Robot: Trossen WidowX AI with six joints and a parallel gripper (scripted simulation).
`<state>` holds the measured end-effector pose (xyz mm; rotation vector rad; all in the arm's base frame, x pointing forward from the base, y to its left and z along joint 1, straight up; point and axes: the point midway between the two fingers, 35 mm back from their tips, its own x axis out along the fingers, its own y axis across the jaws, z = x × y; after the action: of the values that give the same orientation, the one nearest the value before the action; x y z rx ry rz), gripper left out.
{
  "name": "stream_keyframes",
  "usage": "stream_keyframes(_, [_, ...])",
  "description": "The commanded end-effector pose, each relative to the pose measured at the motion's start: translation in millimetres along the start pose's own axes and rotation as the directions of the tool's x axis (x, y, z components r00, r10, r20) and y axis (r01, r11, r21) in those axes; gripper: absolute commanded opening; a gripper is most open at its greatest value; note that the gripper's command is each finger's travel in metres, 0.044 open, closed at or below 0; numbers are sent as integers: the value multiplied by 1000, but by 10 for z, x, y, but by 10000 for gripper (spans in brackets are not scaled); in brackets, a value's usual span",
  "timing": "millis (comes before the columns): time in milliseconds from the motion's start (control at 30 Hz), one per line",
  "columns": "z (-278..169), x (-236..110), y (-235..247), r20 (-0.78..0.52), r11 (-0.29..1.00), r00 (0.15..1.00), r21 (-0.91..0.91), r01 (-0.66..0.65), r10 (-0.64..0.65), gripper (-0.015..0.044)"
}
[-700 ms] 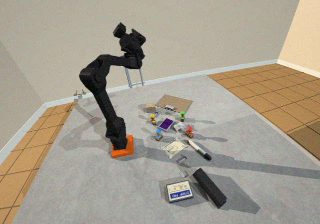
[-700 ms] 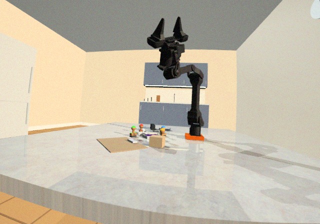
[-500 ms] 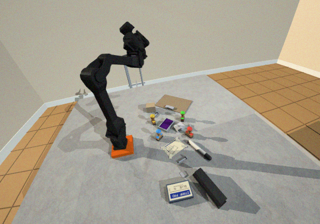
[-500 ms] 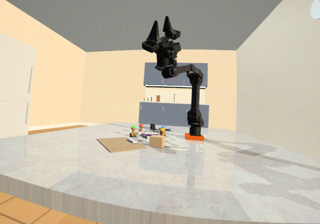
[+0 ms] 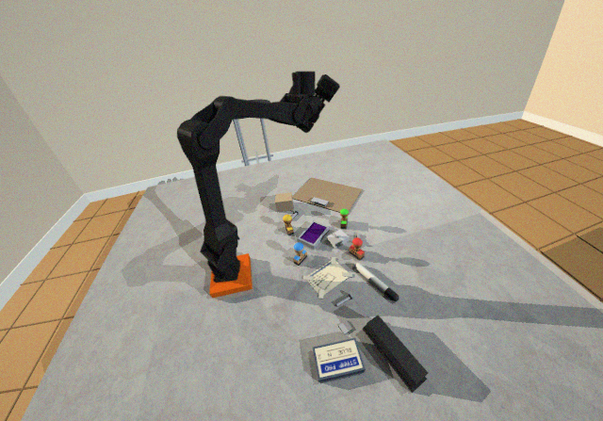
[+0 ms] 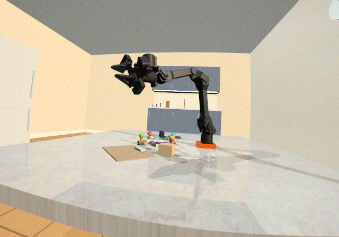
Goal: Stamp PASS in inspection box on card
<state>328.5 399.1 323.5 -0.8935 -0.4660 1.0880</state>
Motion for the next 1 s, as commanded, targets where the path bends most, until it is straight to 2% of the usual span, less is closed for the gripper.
stream_keyframes(0, [-569,-31,135,-193,966,976,254,-53,105,214])
stream_keyframes(167, [-1330,-312,379,-440,805,851,592,35,287,214])
stream_keyframes(333, [-1934,-825,654,-606,570,629,766,297,487,214])
stream_keyframes(467, [-2257,-1382,867,-653,384,395,725,572,646,214])
stream_keyframes(567, [-2378,-1839,996,-630,284,208,587,758,748,214])
stream_keyframes(633, [-2389,-2004,1040,-604,254,125,504,826,787,214])
stream_keyframes(967, [-2397,-2013,1057,-600,251,115,492,834,792,214])
